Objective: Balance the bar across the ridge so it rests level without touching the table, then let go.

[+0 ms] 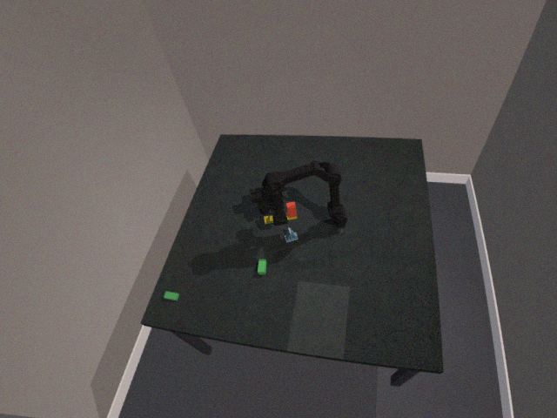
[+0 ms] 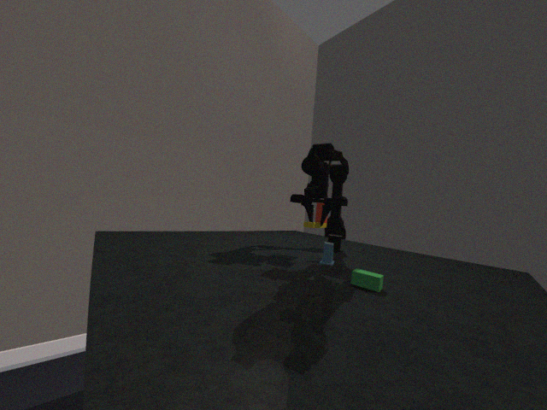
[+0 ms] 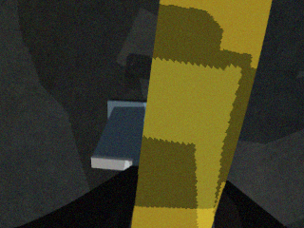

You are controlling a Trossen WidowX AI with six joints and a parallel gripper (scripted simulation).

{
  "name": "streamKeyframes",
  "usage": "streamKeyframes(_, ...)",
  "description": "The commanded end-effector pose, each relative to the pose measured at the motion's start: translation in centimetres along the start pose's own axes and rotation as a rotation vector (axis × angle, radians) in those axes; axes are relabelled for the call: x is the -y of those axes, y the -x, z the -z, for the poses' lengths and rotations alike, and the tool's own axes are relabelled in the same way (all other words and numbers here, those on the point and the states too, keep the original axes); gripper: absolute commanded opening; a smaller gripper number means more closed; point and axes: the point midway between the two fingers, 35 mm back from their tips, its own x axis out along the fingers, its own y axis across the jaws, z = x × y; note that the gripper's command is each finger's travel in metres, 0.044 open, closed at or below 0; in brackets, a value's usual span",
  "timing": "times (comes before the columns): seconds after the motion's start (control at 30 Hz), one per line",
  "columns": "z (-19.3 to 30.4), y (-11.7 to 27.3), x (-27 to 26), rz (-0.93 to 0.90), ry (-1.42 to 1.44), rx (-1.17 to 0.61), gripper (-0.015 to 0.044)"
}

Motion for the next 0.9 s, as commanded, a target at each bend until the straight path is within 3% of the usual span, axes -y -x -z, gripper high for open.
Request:
streamKeyframes(0.0, 0.0, 0.0, -1.6, 0.002, 0.037, -0.002, 0.0000)
streamKeyframes(0.3, 0.2, 0.1, -4.4, -0.001, 0.102, -0.003, 0.0000)
streamKeyframes(0.87, 0.1, -2.3, -4.6, -0.002, 0.102, -0.002, 0.0000)
